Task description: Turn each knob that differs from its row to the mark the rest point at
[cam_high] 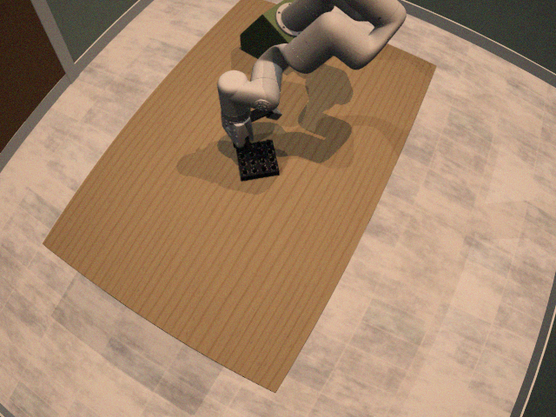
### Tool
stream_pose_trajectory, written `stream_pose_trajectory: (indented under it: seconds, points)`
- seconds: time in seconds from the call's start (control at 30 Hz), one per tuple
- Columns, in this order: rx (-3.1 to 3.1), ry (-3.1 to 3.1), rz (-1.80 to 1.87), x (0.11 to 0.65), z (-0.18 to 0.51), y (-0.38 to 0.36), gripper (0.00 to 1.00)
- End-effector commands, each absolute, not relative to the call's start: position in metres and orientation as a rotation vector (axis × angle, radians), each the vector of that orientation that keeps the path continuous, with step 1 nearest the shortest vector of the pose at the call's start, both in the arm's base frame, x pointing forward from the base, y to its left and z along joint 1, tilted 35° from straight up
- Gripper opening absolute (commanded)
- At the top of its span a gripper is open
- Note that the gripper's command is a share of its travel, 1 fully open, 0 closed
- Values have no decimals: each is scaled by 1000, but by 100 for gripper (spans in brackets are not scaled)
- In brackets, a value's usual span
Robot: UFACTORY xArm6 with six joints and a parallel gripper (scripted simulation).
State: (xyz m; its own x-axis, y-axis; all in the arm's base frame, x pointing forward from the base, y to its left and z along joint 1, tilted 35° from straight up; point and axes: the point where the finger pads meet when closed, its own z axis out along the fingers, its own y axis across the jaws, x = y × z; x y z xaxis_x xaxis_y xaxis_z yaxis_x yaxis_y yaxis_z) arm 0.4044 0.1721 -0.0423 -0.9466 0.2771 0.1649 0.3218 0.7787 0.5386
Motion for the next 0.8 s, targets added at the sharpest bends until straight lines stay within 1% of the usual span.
stream_pose_trajectory:
  seconds: [0.0, 0.77]
  points:
    - [-350, -2942, -919, 405, -42, 172, 8]
    - [500, -3085, -950, 405, -42, 172, 8]
